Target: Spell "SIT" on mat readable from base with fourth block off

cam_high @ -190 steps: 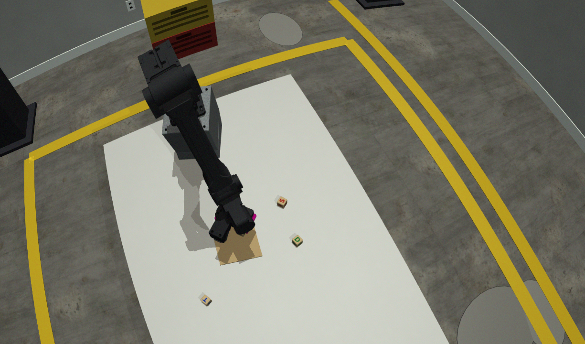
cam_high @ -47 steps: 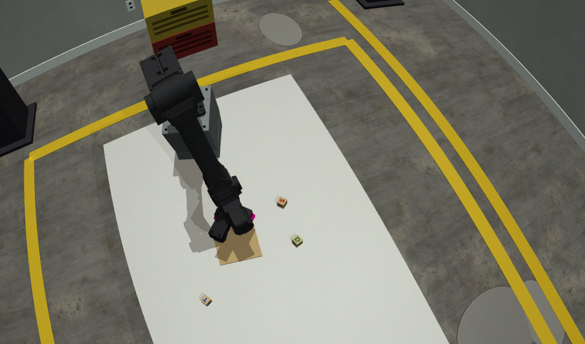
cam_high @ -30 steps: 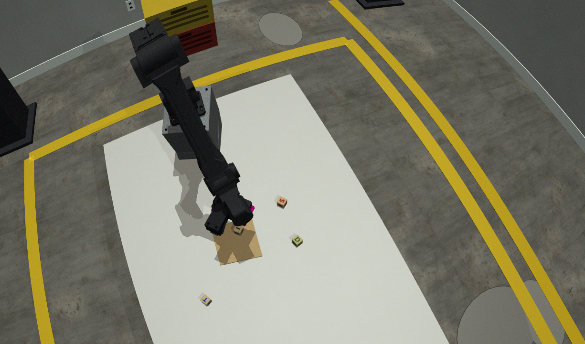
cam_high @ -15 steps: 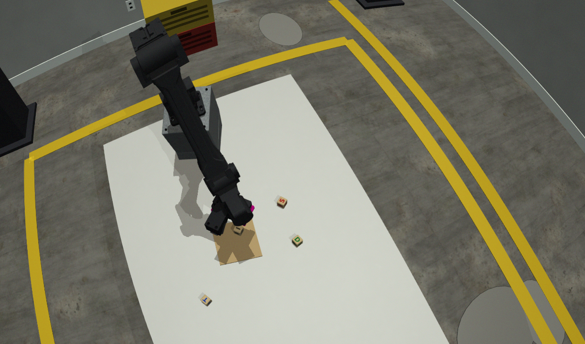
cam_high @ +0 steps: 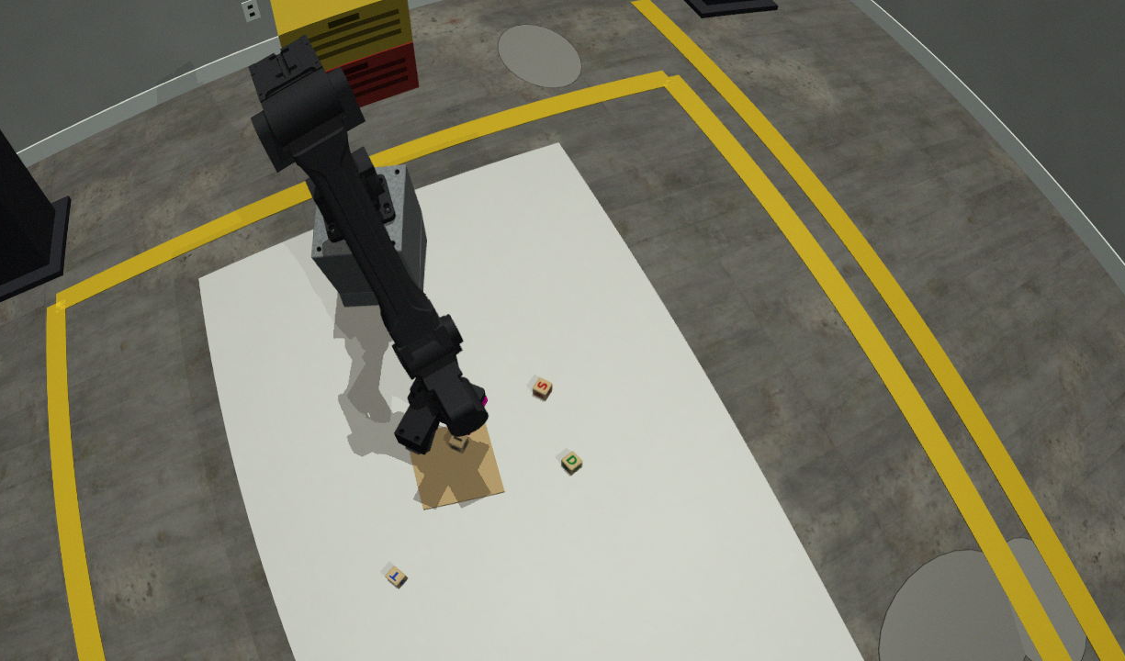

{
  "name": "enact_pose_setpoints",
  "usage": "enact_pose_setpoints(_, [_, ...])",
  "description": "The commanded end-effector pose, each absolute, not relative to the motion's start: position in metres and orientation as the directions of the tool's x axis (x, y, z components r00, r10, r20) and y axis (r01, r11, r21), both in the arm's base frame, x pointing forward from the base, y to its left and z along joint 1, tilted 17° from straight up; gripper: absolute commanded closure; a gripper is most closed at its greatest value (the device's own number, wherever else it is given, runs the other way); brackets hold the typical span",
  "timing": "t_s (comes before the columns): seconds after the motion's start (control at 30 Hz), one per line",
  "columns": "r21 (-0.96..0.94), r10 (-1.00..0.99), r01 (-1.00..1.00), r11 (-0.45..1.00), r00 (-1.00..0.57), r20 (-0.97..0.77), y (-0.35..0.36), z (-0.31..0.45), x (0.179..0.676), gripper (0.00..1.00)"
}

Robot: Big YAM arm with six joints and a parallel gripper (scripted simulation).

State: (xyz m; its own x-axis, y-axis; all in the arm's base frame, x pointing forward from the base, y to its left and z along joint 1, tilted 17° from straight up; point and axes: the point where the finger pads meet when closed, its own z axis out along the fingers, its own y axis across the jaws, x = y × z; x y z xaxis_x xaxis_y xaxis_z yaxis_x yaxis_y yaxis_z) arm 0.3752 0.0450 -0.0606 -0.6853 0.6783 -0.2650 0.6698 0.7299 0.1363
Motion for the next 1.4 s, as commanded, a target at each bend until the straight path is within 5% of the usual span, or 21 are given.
enact_pose_setpoints(0.0, [0.139, 0.682, 0.673, 0.726, -0.68, -0.27, 0.046, -0.064, 0.38, 0.4])
enact_pose_setpoints(1.37, [0.148, 0.683, 0.673, 0.725, -0.675, -0.279, 0.042, -0.069, 0.39, 0.4])
